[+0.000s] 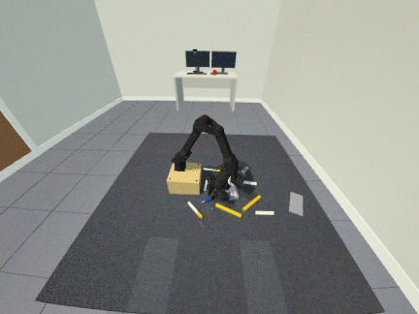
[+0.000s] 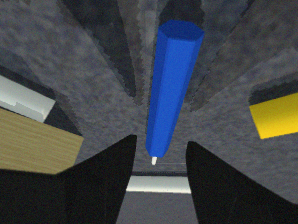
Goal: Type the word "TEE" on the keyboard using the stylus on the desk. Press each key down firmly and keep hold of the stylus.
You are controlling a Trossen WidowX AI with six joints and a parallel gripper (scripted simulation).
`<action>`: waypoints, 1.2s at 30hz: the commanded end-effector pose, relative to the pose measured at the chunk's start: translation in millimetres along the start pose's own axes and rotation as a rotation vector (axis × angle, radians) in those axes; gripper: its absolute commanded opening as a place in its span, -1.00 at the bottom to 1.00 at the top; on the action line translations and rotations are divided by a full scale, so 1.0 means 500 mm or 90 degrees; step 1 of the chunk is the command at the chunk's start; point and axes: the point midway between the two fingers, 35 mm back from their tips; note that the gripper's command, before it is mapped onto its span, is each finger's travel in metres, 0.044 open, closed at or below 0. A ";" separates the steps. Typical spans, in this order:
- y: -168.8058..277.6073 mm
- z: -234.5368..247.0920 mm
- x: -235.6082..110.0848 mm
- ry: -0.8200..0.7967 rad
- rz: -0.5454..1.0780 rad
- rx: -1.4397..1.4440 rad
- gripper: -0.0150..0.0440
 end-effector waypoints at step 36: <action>-0.011 0.003 0.021 0.000 0.001 -0.002 -0.49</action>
Point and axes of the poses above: the point midway between the two fingers, 35 mm back from their tips, its own x axis out along the fingers, its own z axis across the jaws, y = z × x, and after that the axes turned 14 degrees about x, right-handed
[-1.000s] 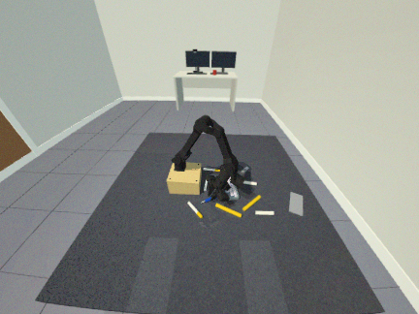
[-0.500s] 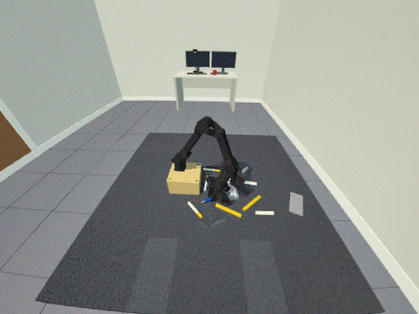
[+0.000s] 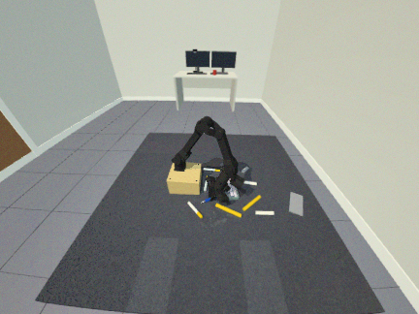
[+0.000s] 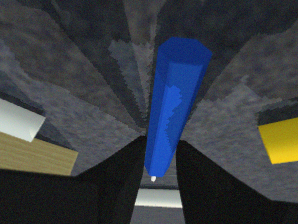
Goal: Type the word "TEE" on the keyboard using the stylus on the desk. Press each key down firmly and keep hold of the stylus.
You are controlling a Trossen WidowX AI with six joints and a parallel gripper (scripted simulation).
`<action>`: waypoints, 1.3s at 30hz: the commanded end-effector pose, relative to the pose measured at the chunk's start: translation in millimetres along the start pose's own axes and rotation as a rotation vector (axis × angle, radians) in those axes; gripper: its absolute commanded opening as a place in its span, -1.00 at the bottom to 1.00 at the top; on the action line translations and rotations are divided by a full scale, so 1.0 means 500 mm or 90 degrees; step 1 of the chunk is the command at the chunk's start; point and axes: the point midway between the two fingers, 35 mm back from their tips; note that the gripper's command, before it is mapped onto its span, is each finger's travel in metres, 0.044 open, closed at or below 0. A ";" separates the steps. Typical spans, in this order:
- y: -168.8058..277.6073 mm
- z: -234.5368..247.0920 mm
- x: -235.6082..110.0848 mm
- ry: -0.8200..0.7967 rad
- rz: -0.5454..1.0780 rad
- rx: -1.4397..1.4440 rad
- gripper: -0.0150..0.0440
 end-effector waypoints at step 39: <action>-0.104 -0.027 -0.112 -0.099 -0.499 0.249 -0.49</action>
Point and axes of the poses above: the point midway between the two fingers, 35 mm back from their tips, its own x axis out along the fingers, its own z axis across the jaws, y = z × x, and after that the axes turned 14 degrees about x, right-handed
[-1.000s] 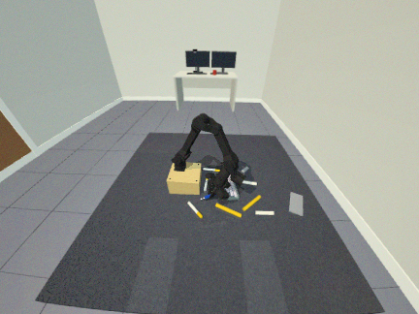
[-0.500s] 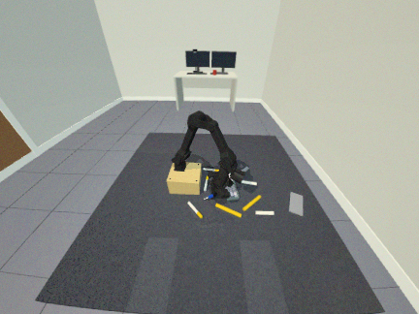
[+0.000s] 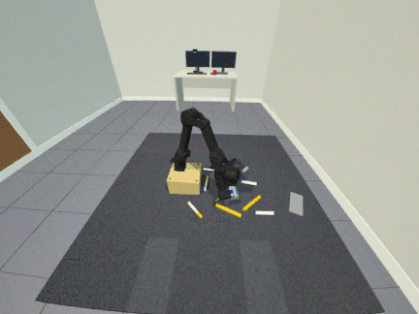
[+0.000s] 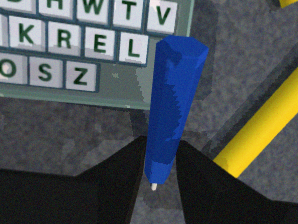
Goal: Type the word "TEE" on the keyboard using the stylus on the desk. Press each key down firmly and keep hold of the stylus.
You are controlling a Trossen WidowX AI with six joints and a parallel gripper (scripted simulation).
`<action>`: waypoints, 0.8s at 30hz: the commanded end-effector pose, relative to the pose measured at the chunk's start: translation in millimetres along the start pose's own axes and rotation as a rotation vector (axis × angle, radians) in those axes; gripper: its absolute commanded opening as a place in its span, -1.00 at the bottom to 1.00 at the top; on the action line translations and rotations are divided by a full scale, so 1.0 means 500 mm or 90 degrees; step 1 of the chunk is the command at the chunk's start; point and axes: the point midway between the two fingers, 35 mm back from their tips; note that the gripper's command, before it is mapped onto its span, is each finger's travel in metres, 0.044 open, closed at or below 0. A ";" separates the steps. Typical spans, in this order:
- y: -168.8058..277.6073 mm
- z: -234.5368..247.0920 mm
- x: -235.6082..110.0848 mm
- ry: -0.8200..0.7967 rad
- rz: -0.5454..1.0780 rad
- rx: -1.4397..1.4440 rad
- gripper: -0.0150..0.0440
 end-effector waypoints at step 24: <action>-0.120 0.056 -0.143 -0.196 -0.525 0.044 -0.49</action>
Point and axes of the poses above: the point midway between the two fingers, 35 mm back from their tips, its own x axis out along the fingers, its own z axis across the jaws, y = z × x, and after that the axes turned 14 degrees about x, right-handed
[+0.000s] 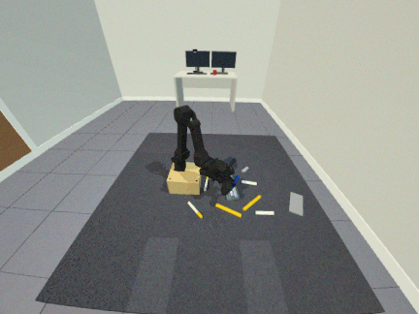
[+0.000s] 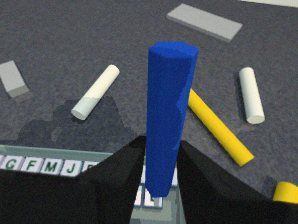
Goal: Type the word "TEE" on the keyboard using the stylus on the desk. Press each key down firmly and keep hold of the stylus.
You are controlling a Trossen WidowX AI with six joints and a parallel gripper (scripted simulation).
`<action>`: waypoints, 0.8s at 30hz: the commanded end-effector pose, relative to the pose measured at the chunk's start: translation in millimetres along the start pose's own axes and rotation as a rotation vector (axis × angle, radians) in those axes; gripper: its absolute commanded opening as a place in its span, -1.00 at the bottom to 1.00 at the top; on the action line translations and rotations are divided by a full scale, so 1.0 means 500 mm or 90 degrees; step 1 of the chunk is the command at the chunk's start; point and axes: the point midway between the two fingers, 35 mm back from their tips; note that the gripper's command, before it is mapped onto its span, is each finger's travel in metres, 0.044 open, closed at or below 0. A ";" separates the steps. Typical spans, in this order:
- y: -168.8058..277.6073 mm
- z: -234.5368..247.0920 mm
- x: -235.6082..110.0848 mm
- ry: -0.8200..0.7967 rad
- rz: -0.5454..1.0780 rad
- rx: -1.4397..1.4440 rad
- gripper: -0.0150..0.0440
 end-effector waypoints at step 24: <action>0.008 0.016 0.063 -0.025 -0.046 -0.018 -0.49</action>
Point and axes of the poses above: the point midway between the two fingers, 35 mm back from their tips, its own x axis out along the fingers, its own z axis across the jaws, y = z × x, and after that the axes turned 14 degrees about x, right-handed
